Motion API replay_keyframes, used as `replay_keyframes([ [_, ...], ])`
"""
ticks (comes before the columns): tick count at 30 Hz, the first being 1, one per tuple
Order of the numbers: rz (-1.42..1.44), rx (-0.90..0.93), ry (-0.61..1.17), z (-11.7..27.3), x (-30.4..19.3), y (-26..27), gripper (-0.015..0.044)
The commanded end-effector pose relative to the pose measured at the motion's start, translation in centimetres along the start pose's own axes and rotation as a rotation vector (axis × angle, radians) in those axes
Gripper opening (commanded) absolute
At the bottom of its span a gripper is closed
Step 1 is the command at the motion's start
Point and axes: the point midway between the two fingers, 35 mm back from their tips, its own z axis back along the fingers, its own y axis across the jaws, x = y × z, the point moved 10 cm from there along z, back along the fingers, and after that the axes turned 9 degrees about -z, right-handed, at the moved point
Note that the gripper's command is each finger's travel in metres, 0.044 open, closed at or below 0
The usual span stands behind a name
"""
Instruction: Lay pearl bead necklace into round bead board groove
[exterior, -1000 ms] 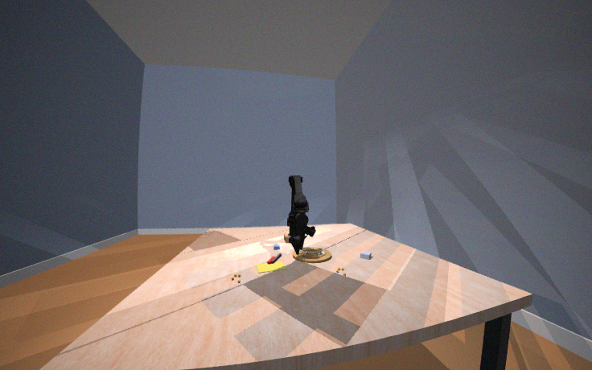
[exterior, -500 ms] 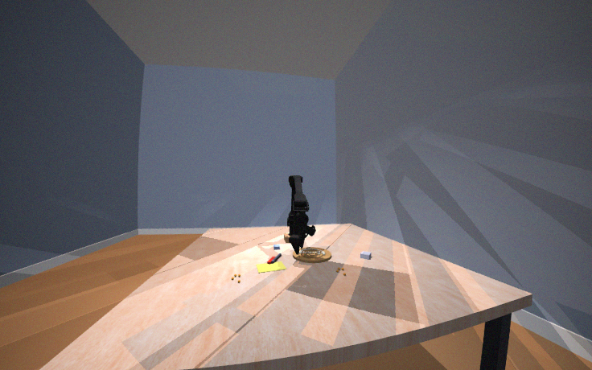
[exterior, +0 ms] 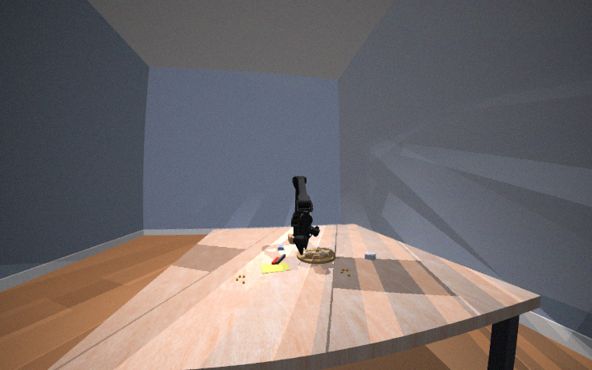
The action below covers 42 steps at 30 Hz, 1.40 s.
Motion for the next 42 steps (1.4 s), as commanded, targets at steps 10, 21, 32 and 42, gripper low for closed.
replay_keyframes([
  [10, 0.034, -0.001, 0.002, 2.4, 1.0, 0.4, 0.0125],
  [21, 0.035, -0.007, -0.004, 1.7, 1.0, 0.3, 0.012],
  [32, 0.034, -0.003, 0.0, -0.1, 1.0, 0.4, 0.012],
  [42, 0.038, -0.002, -0.001, -0.6, 1.0, 0.4, 0.0067],
])
